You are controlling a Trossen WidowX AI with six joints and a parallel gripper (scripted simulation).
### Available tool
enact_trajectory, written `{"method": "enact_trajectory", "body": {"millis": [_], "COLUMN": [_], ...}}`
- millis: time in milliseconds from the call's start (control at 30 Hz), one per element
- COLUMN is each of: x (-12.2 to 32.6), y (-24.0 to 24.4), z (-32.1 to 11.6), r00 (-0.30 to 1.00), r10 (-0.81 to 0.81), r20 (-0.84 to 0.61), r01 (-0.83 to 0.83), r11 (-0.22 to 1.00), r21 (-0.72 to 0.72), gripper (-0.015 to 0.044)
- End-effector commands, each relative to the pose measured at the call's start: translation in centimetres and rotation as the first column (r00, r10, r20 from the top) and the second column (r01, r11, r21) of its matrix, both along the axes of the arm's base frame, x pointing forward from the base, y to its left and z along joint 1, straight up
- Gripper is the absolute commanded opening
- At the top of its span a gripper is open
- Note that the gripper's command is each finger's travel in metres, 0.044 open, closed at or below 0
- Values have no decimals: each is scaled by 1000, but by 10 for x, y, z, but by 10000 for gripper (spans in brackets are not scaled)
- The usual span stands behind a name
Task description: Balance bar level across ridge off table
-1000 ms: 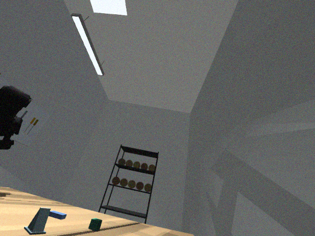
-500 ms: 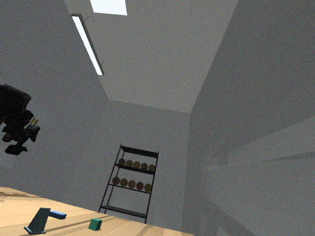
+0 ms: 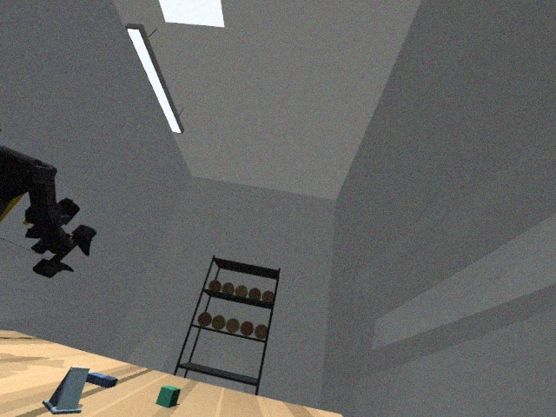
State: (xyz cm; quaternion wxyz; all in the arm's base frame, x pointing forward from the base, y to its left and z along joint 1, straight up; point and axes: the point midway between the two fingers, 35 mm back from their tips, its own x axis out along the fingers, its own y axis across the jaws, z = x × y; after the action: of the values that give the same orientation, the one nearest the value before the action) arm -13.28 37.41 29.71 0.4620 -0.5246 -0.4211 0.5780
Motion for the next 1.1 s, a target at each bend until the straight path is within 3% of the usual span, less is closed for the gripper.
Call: {"method": "enact_trajectory", "body": {"millis": [0, 533, 1067], "x": [19, 100, 188], "y": [2, 21, 21], "z": [-3, -18, -39], "r00": [997, 898, 604], "r10": [-50, -321, -585], "r20": [-57, -302, -541], "r01": [49, 296, 526], "r11": [999, 947, 803], "r21": [-13, -127, -281], "gripper": [315, 315, 315]}}
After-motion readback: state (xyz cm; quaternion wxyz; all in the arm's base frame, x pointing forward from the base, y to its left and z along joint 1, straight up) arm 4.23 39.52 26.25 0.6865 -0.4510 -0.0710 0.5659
